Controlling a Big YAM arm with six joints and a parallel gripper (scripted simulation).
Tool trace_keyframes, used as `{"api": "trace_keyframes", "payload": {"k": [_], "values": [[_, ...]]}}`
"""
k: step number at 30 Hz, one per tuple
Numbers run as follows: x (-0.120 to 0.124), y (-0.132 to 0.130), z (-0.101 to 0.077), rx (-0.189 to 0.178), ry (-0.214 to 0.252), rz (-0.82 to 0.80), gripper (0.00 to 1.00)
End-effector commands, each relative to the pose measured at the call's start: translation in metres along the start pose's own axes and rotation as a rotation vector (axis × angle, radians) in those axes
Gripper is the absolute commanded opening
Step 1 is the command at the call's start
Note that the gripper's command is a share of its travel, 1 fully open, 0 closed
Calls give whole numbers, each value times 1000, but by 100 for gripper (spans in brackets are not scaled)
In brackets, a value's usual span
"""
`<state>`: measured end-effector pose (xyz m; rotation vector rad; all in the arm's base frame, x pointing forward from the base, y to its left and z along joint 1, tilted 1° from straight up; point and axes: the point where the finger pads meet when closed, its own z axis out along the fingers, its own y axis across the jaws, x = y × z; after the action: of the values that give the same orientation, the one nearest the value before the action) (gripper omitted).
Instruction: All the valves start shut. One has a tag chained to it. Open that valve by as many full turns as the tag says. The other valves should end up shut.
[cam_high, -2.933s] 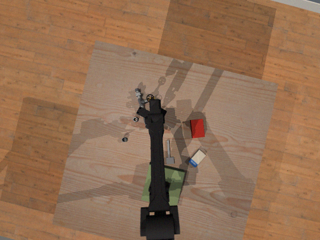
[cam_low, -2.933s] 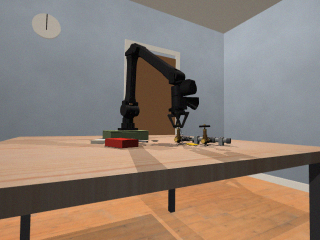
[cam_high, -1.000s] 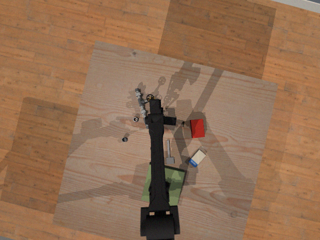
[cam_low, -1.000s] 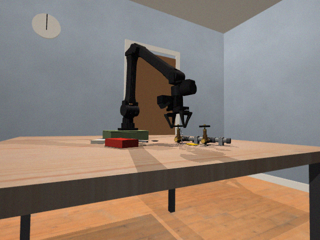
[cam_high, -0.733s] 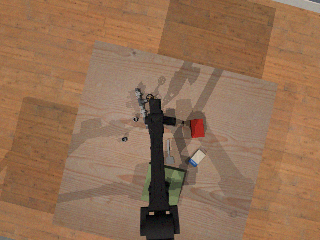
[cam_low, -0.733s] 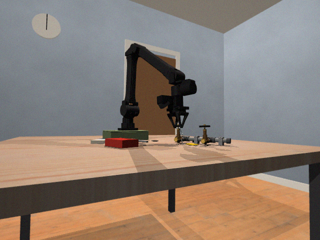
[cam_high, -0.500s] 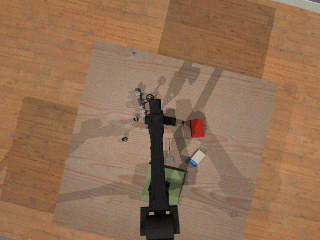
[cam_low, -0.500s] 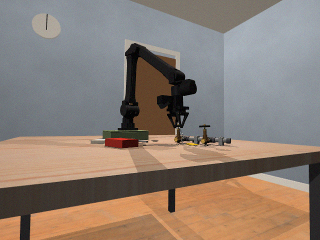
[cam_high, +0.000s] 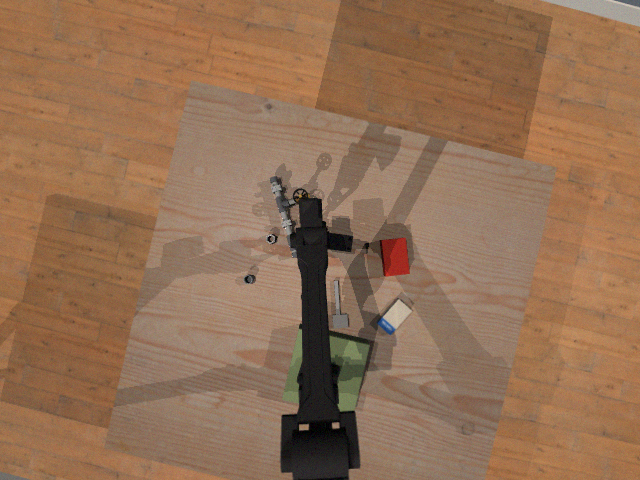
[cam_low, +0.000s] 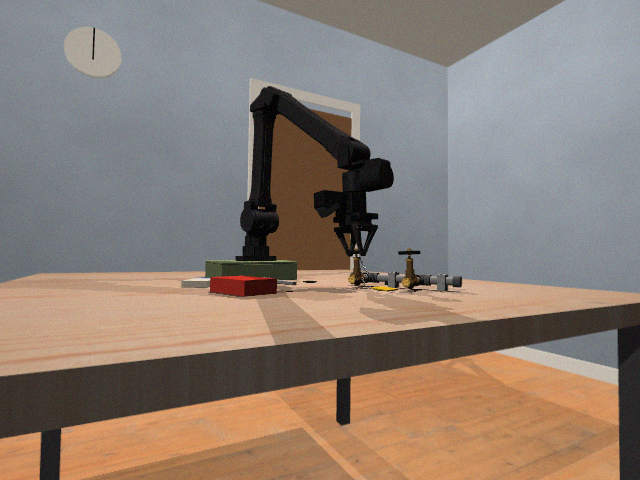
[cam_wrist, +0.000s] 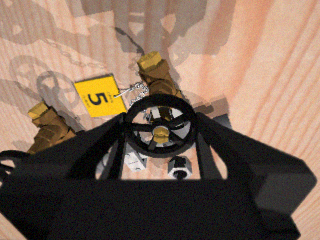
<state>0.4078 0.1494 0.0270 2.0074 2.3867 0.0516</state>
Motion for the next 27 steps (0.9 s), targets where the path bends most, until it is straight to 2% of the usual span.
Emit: {"api": "trace_keyframes", "payload": {"k": [1,9,17,19,27], "values": [[3,11,-13,-29,4,-2,0],[3,11,-13,-30,3,-84,0],[4,11,-13,-30,0,-305,0],[4,11,-13,-30,0,-305,0],[4,11,-14,-31,-5,-685,0]]}}
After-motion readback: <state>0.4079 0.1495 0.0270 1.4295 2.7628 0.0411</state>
